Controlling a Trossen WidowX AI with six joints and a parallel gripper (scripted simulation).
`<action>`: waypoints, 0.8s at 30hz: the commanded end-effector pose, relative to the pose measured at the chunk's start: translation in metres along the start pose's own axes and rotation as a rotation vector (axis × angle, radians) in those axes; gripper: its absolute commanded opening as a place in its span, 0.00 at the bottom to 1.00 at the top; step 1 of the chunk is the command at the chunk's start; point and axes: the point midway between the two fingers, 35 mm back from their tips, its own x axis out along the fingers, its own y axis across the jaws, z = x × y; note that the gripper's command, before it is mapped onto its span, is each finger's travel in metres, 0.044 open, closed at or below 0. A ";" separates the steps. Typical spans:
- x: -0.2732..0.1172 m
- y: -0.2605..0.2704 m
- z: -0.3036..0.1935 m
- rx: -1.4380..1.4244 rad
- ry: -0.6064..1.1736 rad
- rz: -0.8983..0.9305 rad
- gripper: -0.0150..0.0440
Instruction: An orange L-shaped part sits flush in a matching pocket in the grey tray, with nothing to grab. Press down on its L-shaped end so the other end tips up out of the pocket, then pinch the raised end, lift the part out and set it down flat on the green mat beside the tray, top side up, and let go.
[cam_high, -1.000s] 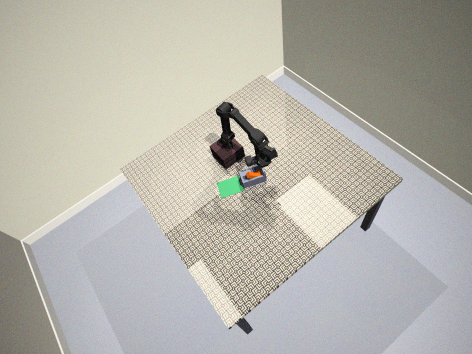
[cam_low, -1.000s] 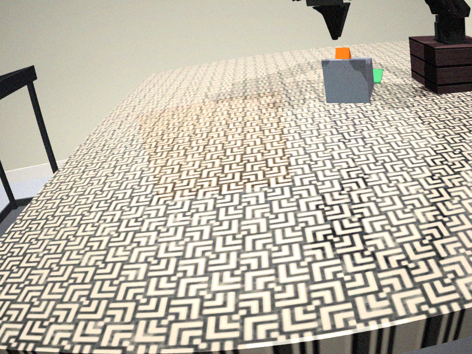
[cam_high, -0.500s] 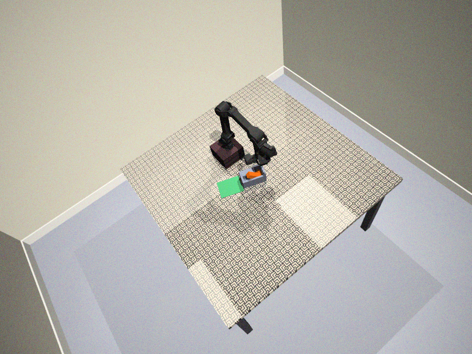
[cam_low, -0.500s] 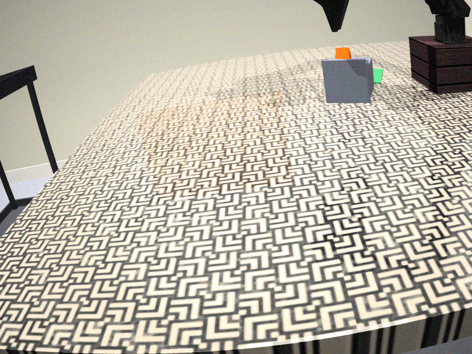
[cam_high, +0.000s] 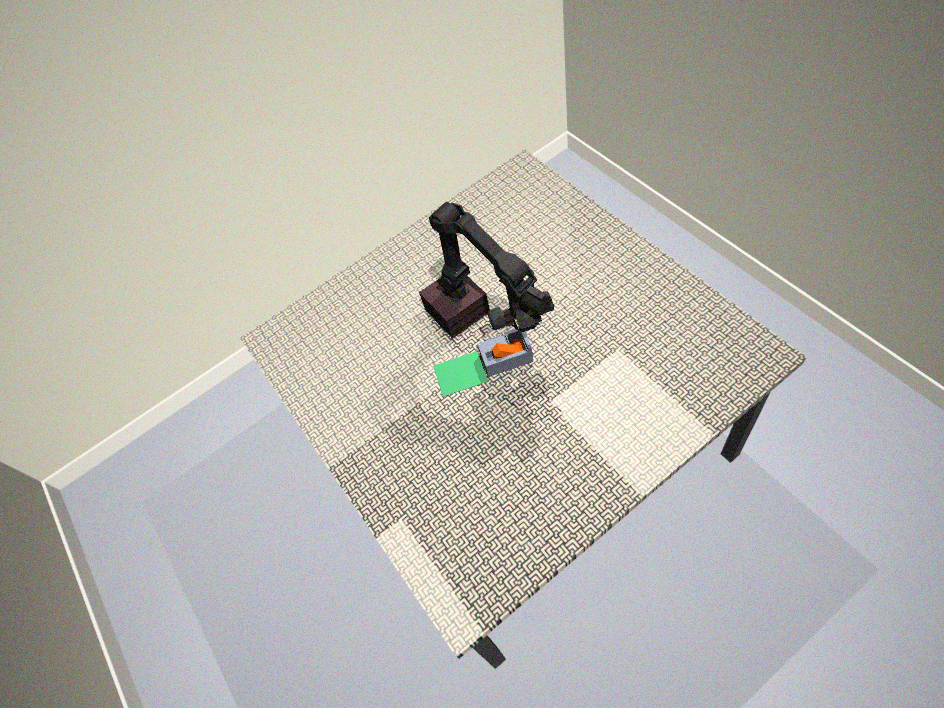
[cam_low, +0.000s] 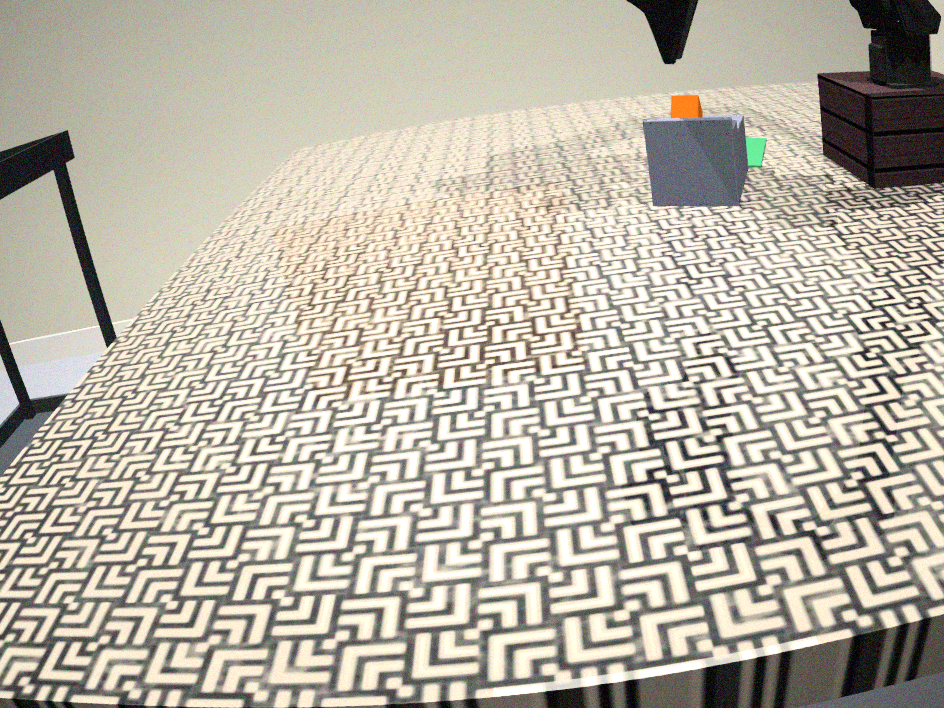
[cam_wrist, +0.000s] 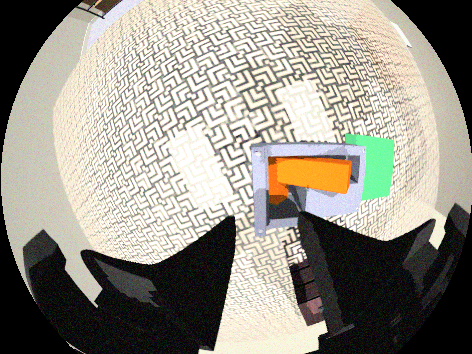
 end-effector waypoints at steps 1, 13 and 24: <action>0.000 -0.002 0.001 -0.041 -0.001 0.000 0.65; 0.001 -0.049 0.009 -0.947 0.015 -0.010 0.73; 0.002 -0.082 0.009 -1.576 0.032 -0.005 0.73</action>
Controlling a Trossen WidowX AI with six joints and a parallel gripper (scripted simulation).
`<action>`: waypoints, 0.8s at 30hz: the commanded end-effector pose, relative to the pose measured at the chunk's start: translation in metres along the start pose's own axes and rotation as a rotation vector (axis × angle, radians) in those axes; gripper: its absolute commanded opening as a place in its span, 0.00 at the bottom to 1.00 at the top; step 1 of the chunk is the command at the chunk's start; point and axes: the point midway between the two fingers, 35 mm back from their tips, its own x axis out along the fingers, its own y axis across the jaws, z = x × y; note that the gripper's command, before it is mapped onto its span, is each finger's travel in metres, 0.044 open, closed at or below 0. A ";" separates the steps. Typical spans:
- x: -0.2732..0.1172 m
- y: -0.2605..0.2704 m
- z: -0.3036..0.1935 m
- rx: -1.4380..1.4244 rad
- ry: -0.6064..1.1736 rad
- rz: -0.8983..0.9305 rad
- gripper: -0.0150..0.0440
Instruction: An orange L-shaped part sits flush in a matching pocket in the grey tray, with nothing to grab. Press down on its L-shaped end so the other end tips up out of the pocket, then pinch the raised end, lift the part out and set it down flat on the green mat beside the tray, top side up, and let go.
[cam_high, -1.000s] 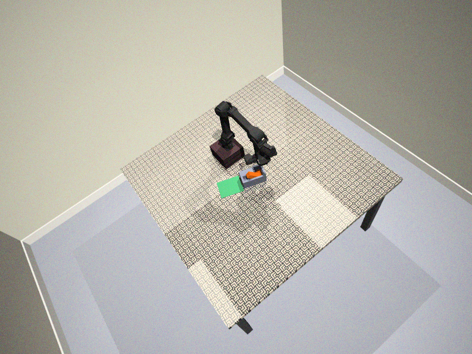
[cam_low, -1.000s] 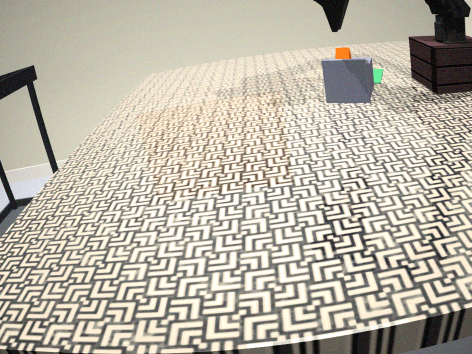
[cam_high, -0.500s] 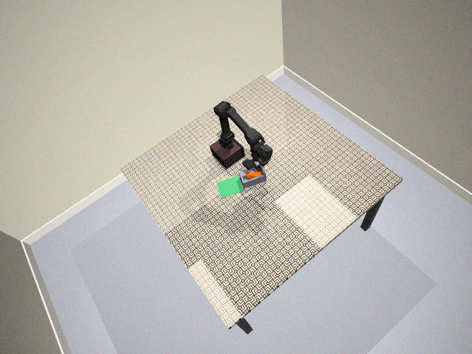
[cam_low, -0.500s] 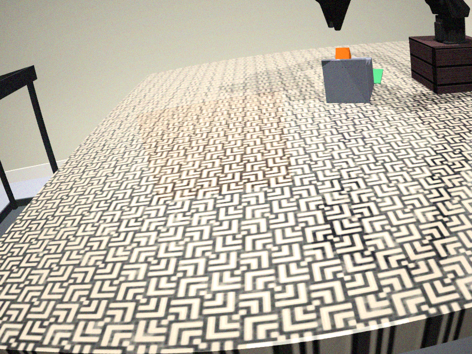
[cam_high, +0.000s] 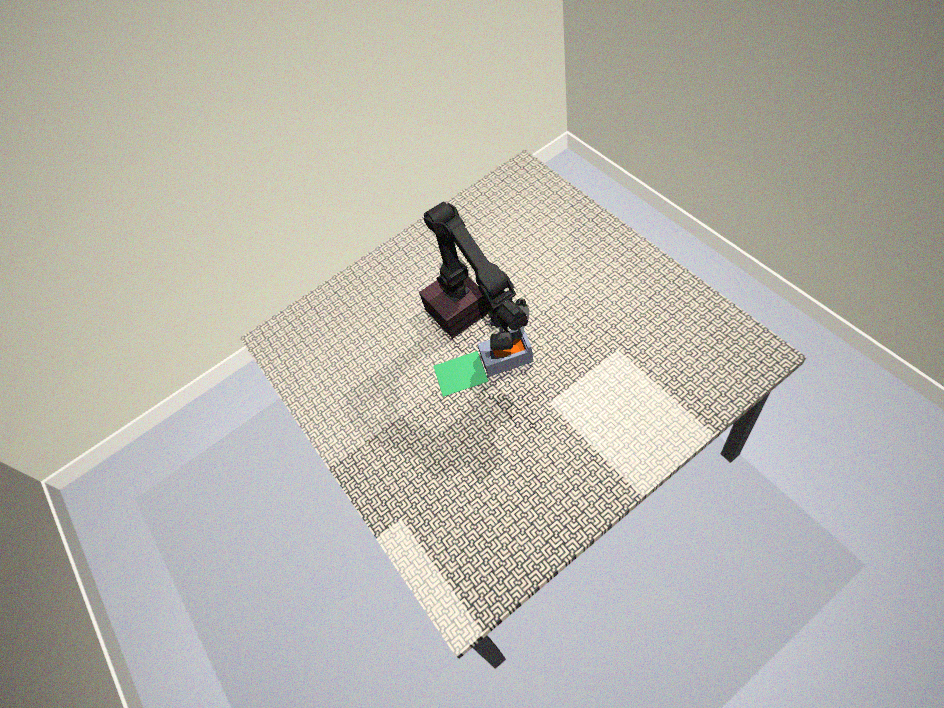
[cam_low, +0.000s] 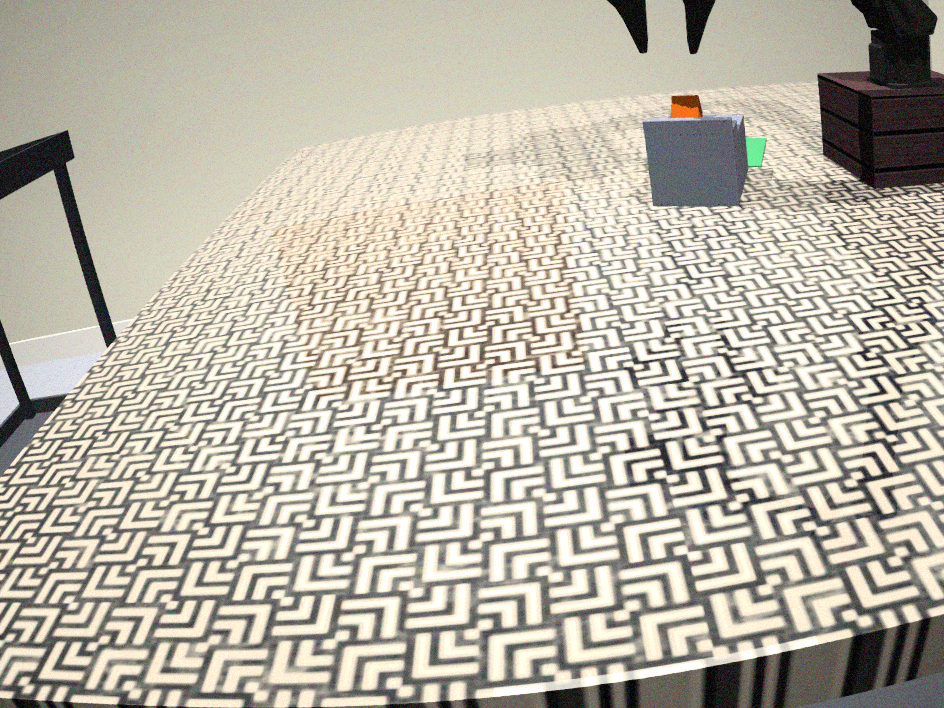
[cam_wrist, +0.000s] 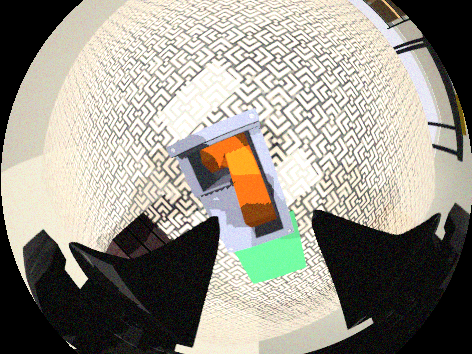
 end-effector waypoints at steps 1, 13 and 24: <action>0.004 0.000 -0.019 -0.316 0.018 0.021 0.73; 0.032 0.000 -0.020 -0.316 0.018 0.021 0.73; 0.046 0.000 -0.020 -0.316 0.018 0.021 0.73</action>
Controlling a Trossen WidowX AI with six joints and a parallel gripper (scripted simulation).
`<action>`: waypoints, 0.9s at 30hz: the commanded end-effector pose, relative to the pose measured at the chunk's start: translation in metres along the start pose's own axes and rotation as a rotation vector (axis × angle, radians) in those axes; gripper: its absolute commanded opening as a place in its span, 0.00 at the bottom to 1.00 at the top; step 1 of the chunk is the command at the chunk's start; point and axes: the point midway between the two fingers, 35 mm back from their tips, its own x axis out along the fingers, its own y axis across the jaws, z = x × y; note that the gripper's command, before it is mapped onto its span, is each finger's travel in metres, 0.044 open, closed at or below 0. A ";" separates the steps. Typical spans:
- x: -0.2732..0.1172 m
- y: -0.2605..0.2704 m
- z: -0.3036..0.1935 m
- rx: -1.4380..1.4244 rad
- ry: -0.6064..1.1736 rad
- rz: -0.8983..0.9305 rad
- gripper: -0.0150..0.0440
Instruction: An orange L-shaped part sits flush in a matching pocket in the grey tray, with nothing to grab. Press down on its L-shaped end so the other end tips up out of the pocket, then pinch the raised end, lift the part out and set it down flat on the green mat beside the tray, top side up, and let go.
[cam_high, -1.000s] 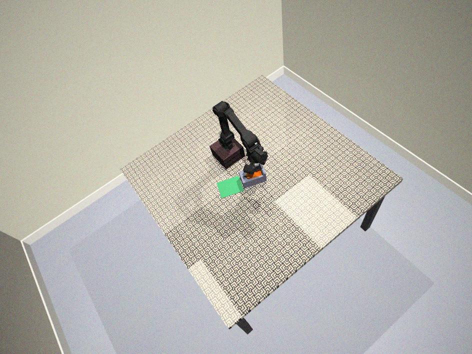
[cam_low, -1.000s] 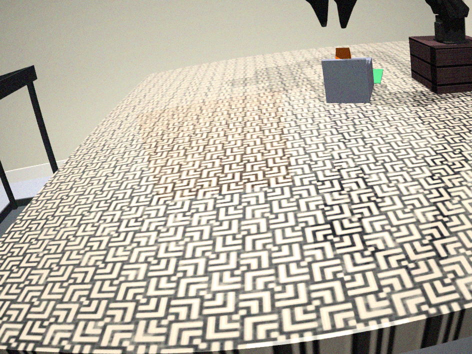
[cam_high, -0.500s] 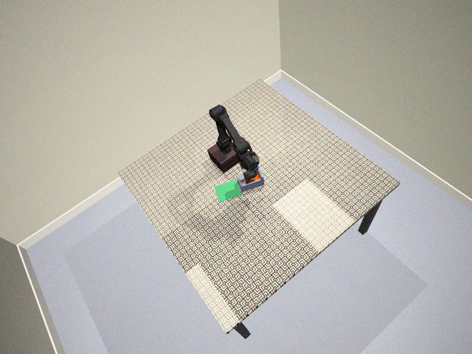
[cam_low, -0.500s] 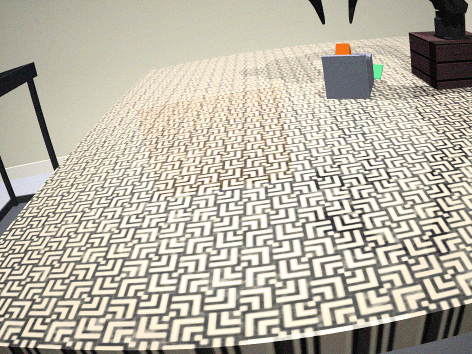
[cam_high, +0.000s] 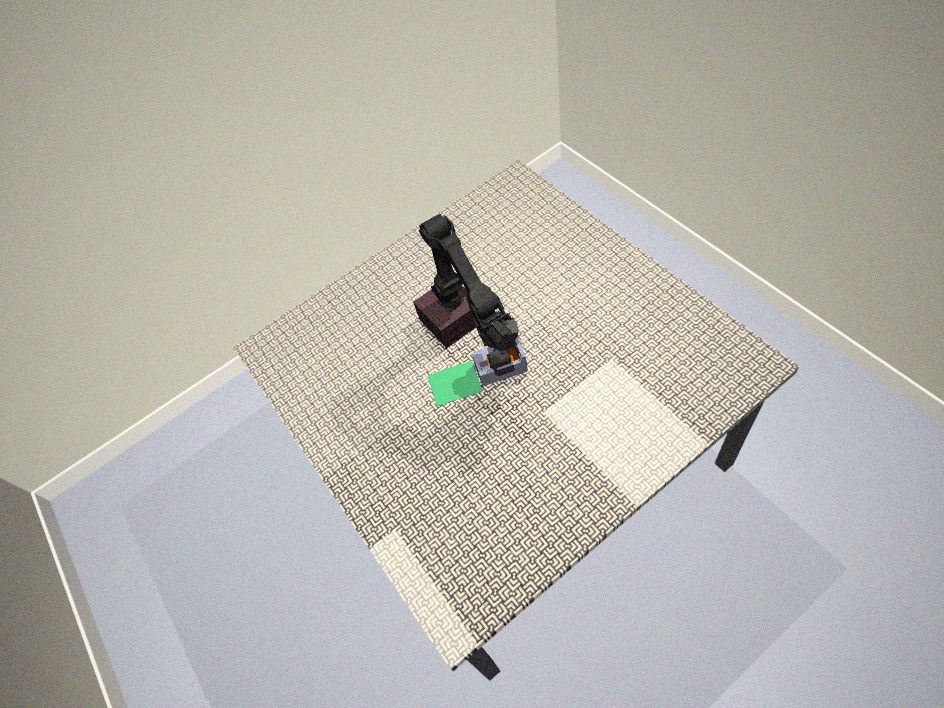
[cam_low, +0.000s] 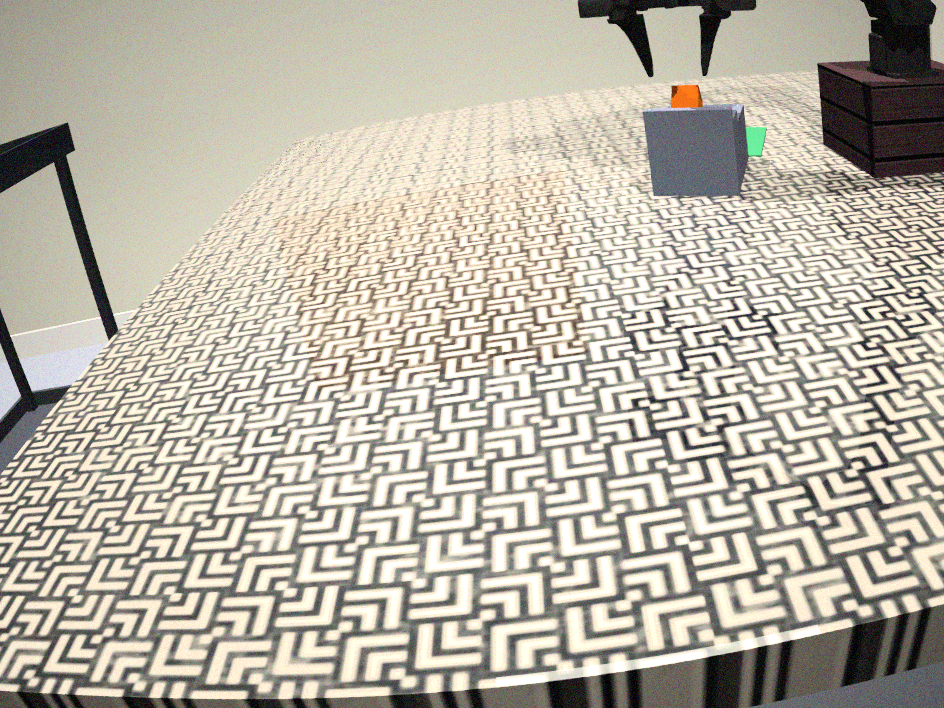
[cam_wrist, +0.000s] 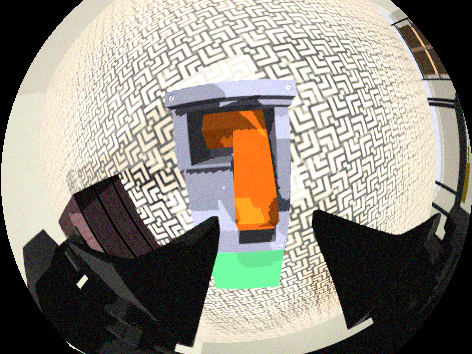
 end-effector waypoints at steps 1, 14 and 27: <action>0.008 0.002 -0.001 -0.006 0.008 0.011 0.73; 0.029 0.002 -0.001 -0.006 0.008 0.011 0.73; 0.041 0.002 -0.001 -0.002 0.001 0.006 0.68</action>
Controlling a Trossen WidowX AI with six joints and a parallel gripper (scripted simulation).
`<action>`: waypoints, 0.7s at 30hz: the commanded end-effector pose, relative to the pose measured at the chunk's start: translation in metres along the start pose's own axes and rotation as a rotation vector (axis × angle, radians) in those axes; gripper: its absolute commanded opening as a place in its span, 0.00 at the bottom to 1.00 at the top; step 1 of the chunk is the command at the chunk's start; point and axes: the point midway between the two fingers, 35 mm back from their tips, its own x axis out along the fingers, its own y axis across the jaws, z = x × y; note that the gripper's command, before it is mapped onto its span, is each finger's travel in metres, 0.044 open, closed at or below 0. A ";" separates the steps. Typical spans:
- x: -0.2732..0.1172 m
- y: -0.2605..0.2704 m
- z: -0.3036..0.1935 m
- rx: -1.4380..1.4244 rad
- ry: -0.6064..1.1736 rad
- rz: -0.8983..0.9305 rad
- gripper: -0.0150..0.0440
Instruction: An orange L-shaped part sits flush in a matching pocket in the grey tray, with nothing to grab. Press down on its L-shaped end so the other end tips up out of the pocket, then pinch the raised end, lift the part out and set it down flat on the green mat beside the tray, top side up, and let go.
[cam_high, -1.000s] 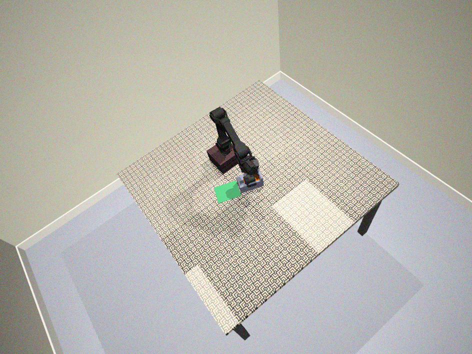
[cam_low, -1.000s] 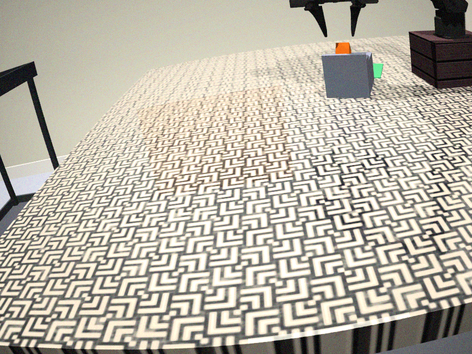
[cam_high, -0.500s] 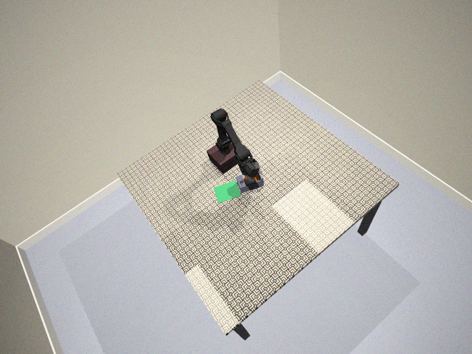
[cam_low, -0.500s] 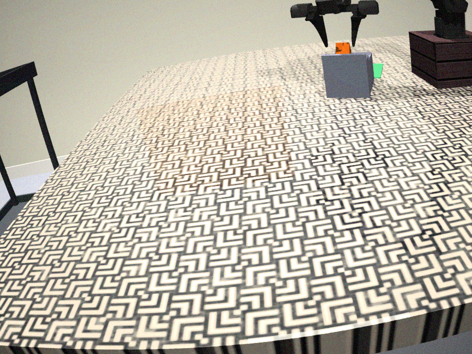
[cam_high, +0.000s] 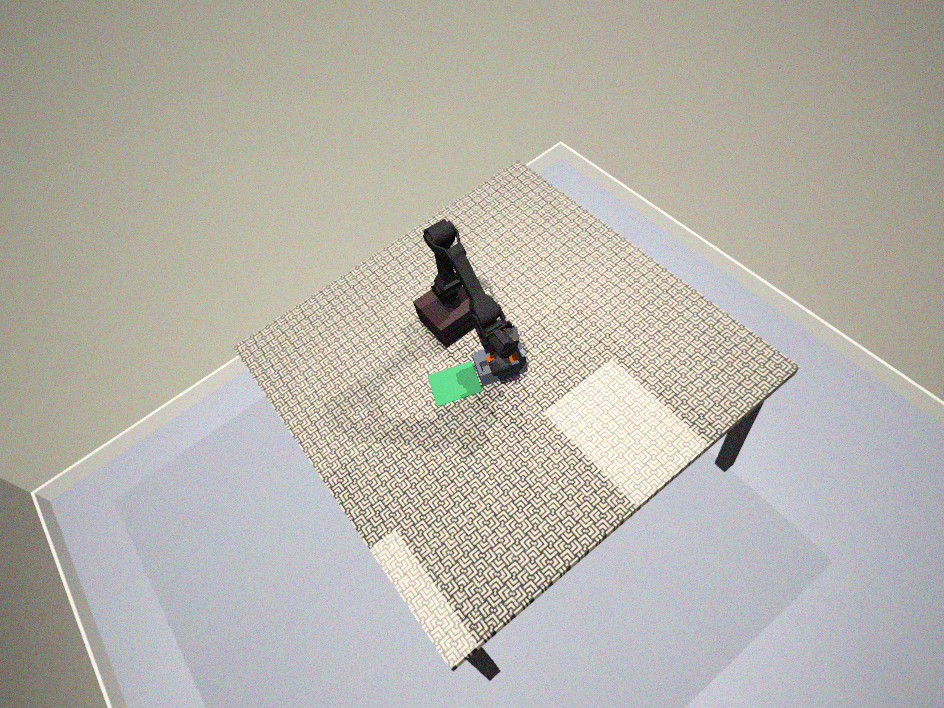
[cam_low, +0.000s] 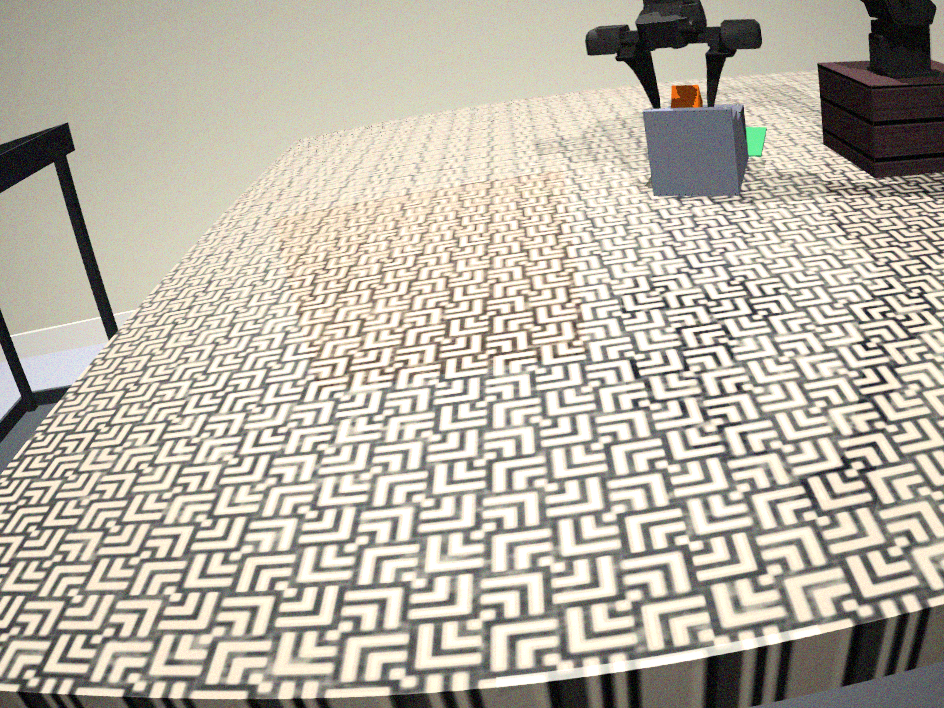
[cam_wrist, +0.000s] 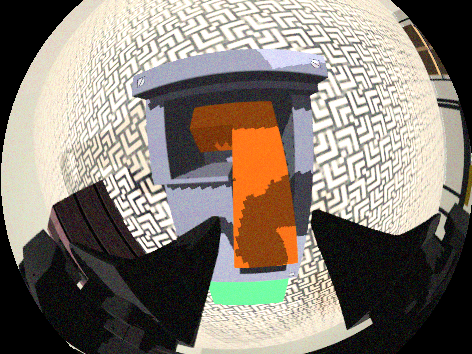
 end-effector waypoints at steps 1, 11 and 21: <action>0.000 0.000 0.000 0.000 0.000 -0.001 0.64; 0.000 0.000 0.000 0.000 0.000 -0.001 0.46; 0.000 0.000 0.000 0.000 0.000 -0.001 0.25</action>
